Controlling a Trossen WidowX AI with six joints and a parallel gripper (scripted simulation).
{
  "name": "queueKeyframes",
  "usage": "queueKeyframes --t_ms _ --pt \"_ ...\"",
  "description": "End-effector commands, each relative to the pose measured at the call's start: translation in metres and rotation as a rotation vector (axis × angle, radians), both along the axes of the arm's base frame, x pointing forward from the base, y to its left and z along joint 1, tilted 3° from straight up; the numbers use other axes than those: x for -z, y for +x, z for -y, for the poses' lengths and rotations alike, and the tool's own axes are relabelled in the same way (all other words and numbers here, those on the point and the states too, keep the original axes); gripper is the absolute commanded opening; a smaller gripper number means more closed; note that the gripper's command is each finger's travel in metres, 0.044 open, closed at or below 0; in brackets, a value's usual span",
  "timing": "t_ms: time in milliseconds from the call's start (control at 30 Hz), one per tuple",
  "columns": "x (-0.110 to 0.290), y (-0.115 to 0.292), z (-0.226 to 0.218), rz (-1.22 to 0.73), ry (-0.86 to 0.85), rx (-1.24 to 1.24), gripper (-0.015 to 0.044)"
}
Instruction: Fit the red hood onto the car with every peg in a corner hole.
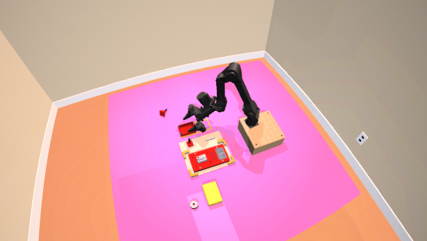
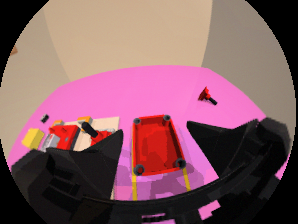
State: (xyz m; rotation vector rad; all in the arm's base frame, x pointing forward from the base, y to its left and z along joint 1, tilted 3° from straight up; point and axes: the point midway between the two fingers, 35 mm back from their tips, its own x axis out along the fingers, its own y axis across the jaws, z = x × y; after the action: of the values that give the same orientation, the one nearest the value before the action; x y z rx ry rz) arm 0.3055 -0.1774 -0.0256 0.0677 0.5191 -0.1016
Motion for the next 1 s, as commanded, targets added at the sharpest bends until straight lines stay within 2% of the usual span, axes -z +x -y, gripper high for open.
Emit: queueKeyframes --t_ms 0,967 --pt "0.003 0.000 0.000 -0.001 0.001 0.004 0.0440" --pt "0.019 -0.001 -0.001 0.002 -0.001 0.004 0.0440"
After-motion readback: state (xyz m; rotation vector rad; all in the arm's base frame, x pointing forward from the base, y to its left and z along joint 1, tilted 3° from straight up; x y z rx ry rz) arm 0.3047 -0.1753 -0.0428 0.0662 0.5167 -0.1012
